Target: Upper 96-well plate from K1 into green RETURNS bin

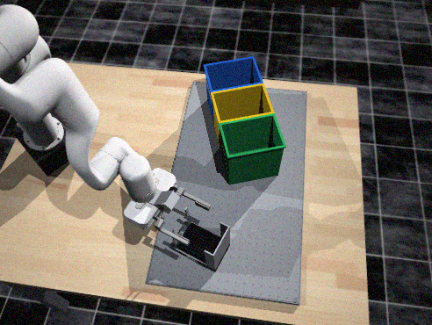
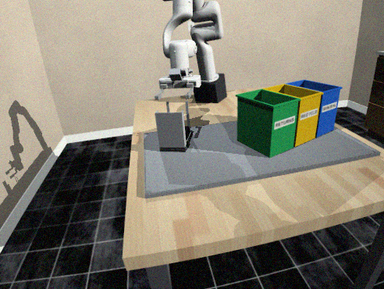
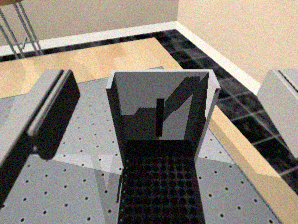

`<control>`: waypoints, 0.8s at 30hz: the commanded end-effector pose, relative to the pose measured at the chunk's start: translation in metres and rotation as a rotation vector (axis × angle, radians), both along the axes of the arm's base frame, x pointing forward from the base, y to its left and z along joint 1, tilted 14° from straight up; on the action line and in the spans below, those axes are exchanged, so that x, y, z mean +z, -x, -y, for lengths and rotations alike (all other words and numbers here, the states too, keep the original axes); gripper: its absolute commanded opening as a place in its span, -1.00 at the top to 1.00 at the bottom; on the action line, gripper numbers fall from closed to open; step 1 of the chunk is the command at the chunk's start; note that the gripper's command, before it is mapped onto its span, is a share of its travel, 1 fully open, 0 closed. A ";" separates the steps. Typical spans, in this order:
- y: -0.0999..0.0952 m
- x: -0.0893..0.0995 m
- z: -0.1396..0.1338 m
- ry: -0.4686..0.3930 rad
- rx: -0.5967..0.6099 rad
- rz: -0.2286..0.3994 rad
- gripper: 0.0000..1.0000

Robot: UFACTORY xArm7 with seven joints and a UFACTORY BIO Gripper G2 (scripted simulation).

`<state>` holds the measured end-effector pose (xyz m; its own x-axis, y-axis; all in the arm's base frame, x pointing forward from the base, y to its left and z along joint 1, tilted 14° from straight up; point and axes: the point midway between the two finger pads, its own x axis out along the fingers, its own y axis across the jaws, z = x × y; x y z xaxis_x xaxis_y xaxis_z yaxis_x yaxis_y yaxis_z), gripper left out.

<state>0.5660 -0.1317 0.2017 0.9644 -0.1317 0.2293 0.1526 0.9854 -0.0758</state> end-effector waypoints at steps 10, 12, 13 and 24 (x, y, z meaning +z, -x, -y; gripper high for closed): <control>-0.005 -0.020 0.003 0.000 0.000 0.003 0.25; -0.005 -0.020 0.003 0.000 0.000 0.003 0.25; -0.006 -0.022 0.003 0.000 0.000 0.003 0.25; -0.010 -0.040 0.005 0.000 0.000 0.003 0.25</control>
<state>0.5738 -0.1358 0.1666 0.9644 -0.1320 0.2292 0.1530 0.9853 -0.0760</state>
